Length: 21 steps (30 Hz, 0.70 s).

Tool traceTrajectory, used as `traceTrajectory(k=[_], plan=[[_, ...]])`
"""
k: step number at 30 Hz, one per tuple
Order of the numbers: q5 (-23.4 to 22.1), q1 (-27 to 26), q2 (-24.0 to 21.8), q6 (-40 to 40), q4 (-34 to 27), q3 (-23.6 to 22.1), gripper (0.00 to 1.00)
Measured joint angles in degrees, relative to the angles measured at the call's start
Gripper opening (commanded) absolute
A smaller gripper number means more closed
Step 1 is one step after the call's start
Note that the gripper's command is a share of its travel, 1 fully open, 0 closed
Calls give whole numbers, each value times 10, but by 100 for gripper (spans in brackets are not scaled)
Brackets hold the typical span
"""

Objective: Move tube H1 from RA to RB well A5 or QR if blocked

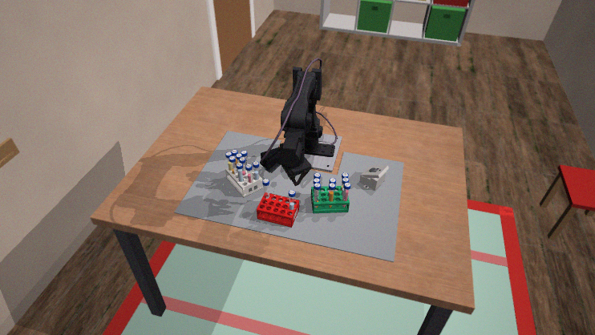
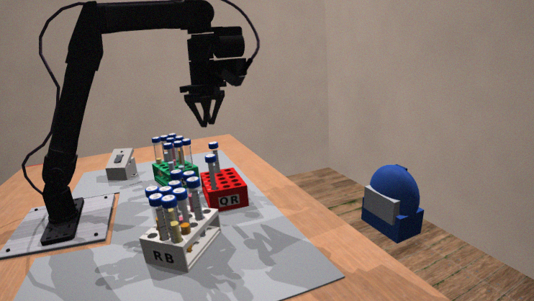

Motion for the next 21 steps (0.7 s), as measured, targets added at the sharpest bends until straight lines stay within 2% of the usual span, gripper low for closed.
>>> traceTrajectory(k=[10,21], plan=[[0,-2,-3,-2,13,-38,30],[0,-2,5,-3,50,-60,30]])
